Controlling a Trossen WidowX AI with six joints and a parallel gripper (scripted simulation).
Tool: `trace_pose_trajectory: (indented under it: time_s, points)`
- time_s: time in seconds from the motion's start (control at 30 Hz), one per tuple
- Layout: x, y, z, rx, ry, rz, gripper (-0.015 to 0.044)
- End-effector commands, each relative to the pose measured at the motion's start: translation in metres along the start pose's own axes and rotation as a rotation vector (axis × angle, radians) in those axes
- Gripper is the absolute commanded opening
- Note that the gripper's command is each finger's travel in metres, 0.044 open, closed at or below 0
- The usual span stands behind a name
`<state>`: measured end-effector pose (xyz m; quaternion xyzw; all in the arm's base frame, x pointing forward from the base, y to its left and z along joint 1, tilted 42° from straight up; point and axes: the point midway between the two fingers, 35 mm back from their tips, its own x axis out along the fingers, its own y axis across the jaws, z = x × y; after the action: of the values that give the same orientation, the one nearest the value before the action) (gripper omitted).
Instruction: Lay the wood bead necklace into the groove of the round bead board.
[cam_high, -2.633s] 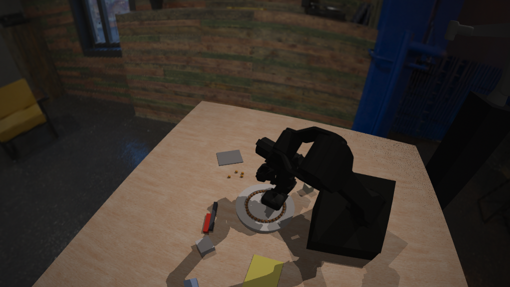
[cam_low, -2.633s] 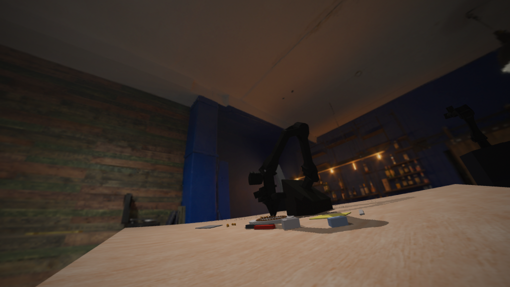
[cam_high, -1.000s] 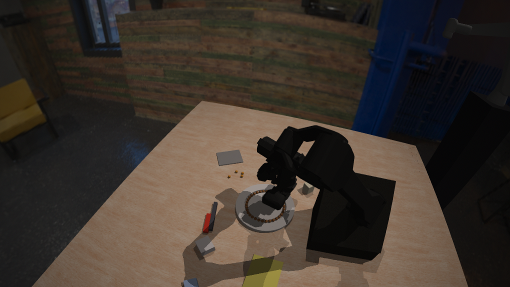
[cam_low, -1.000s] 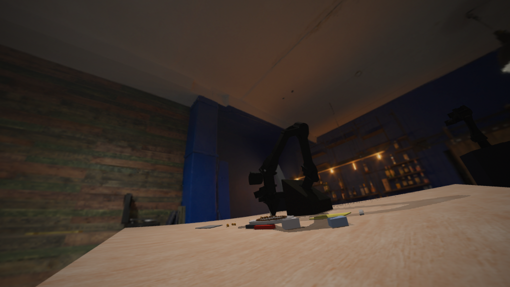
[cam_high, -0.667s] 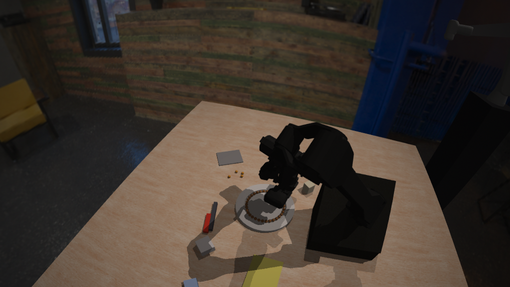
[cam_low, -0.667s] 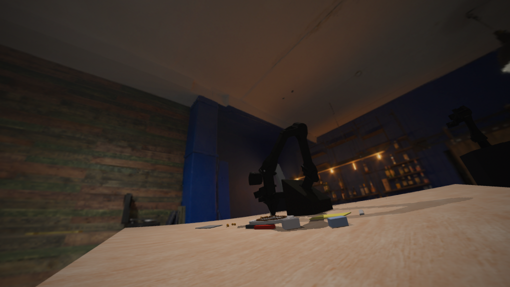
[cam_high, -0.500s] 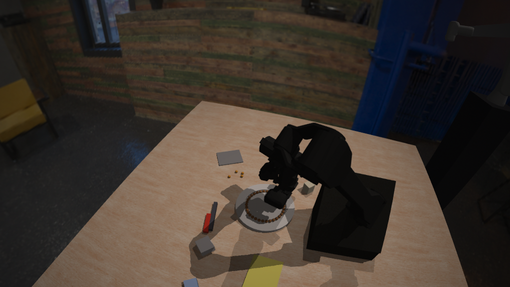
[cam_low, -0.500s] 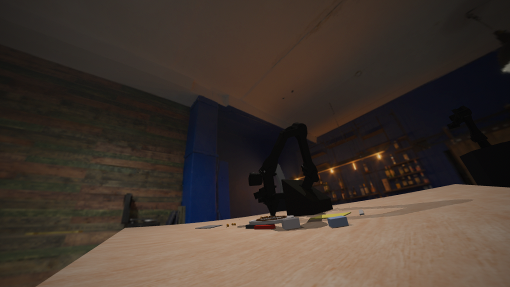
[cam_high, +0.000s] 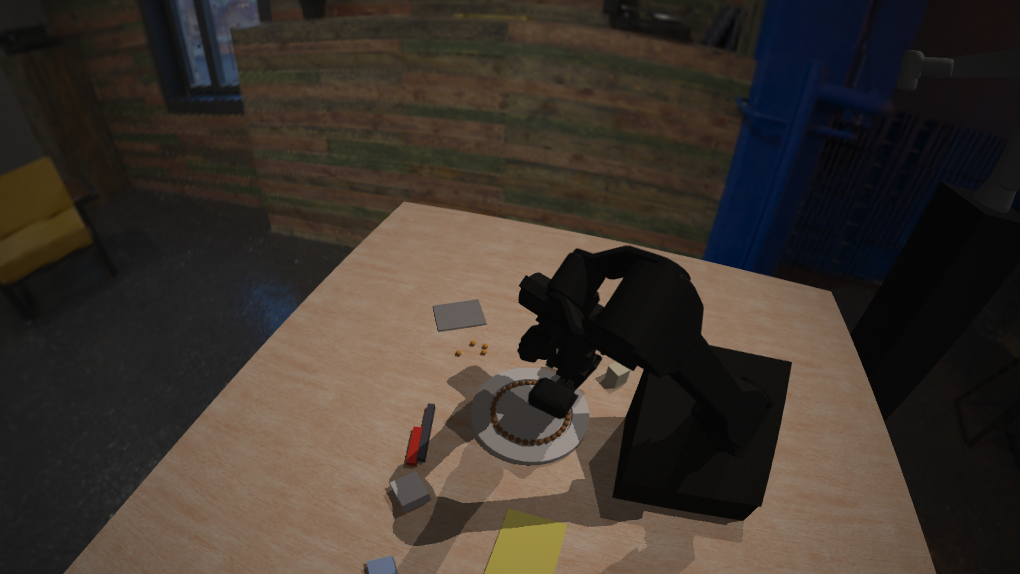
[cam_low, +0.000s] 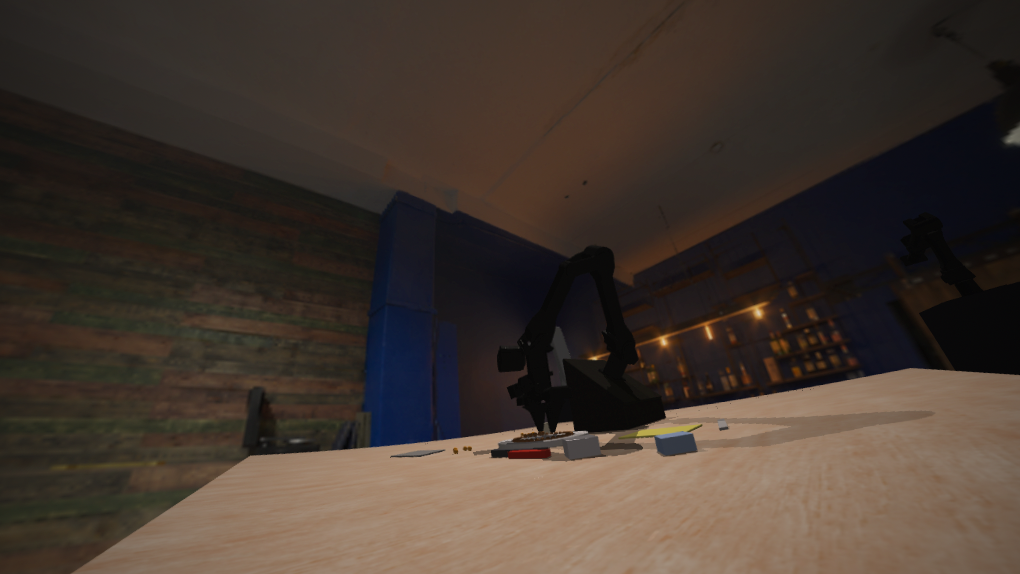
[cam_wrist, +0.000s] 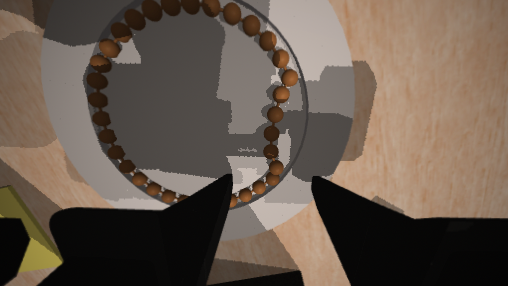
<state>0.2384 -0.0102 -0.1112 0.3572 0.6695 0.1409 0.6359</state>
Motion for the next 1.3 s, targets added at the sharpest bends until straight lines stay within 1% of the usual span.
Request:
trace_pose_trajectory:
  time_s: [0.0, 0.07, 0.7, 0.77, 0.93, 1.1, 1.27]
  points:
    - [-0.003, 0.0, -0.001, 0.002, 0.003, 0.0, 0.0394]
    - [-0.002, 0.0, -0.001, 0.005, 0.003, 0.001, 0.044]
    - [-0.005, 0.0, -0.001, 0.004, 0.005, 0.0, 0.044]
    - [-0.009, 0.0, 0.001, -0.012, 0.005, -0.001, 0.0387]
    - [-0.036, -0.003, 0.011, -0.112, 0.004, -0.002, 0.0256]
    - [-0.036, -0.003, 0.011, -0.116, 0.004, -0.002, 0.0125]
    - [-0.021, -0.003, 0.011, -0.116, 0.004, -0.001, 0.012]
